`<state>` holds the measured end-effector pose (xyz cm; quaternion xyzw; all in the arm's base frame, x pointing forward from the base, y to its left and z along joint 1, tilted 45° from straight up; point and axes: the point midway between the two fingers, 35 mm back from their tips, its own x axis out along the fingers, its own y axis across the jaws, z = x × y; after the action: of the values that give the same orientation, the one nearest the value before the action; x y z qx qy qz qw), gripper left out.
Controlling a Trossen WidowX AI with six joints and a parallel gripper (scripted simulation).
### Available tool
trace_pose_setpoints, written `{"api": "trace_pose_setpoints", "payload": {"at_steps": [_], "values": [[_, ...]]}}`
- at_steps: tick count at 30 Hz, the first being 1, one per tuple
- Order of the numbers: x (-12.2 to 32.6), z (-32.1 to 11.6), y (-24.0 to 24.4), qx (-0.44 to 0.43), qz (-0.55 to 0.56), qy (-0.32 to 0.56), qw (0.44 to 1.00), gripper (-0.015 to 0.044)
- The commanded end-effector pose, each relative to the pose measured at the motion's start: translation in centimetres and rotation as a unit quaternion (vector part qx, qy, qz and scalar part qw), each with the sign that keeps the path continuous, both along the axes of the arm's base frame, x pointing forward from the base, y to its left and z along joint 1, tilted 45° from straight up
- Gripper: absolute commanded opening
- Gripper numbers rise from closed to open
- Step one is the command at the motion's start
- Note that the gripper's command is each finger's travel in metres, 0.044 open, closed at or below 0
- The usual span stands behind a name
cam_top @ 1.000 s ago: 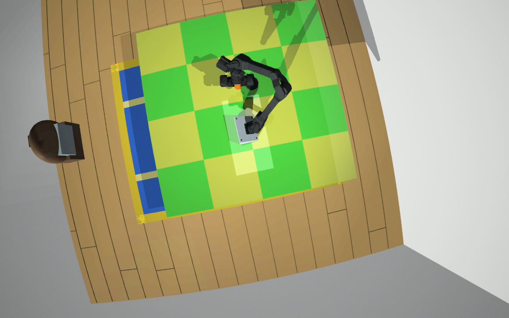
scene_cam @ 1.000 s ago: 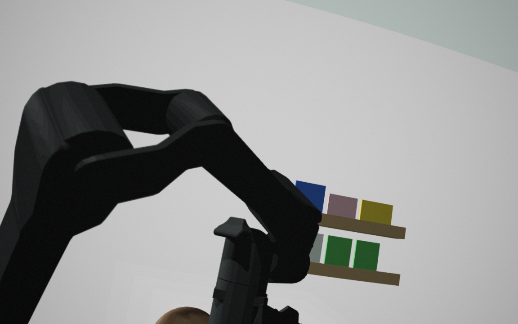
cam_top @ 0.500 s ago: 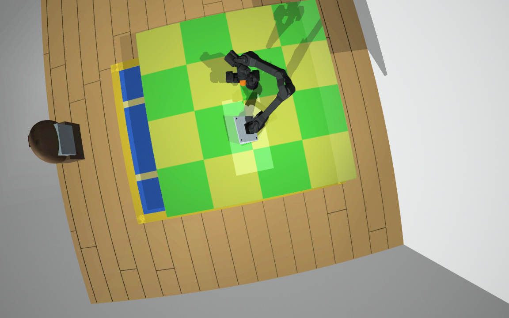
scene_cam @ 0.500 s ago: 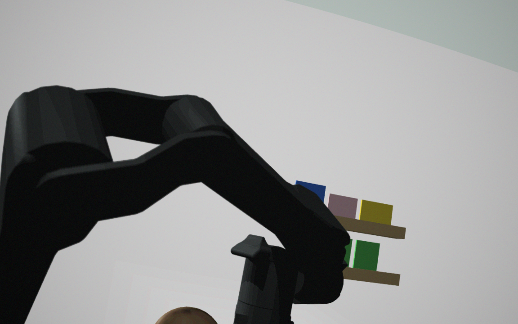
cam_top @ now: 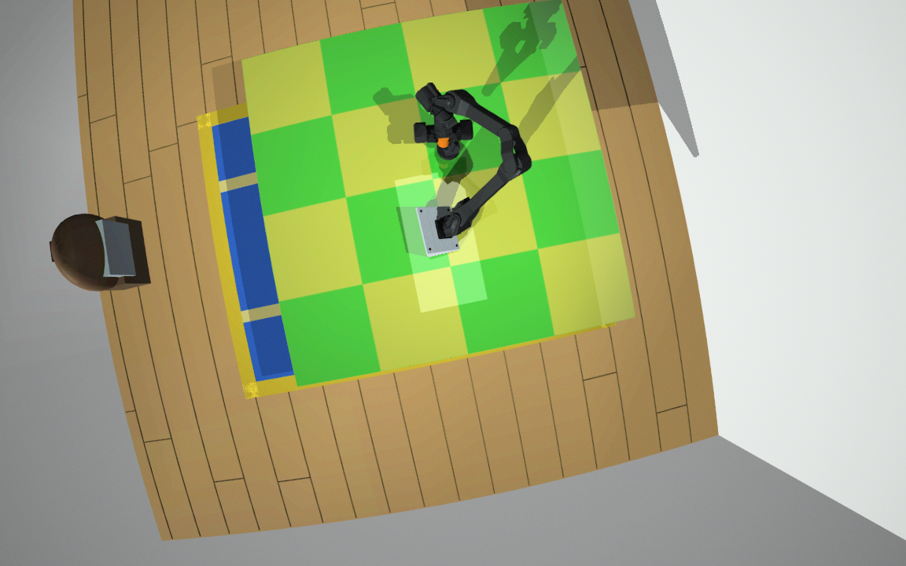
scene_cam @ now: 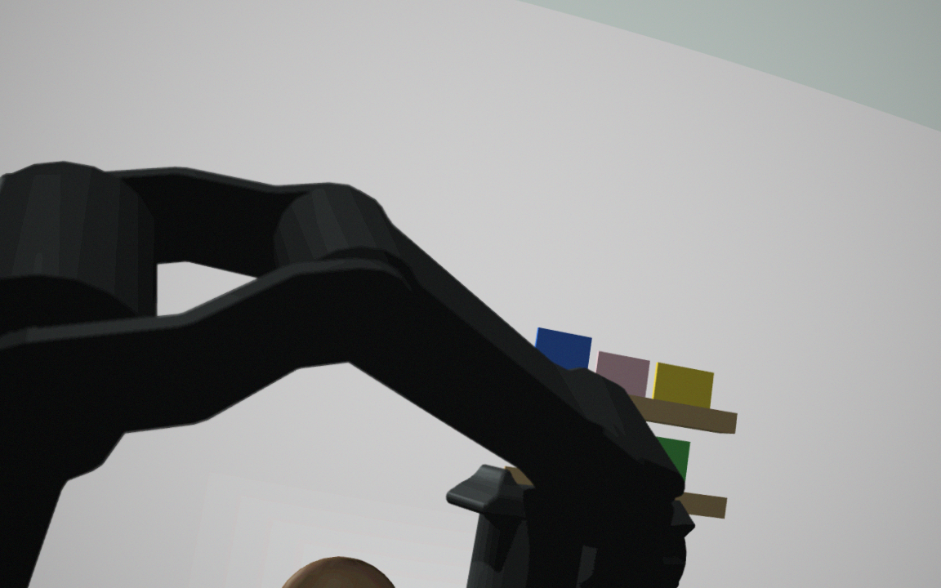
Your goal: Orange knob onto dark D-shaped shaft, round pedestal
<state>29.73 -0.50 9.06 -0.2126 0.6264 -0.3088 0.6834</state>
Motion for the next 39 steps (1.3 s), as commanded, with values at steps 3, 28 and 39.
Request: {"api": "trace_pose_setpoints", "payload": {"at_steps": [3,28,39], "values": [[0.4,0.7,-1.6,-0.006,0.005,0.001,1.000,0.0000],[0.5,-1.0,-3.5,-0.007,0.001,-0.003,1.000,0.0000],[0.5,-1.0,-3.6,-0.007,0.001,-0.003,1.000,0.0000]]}}
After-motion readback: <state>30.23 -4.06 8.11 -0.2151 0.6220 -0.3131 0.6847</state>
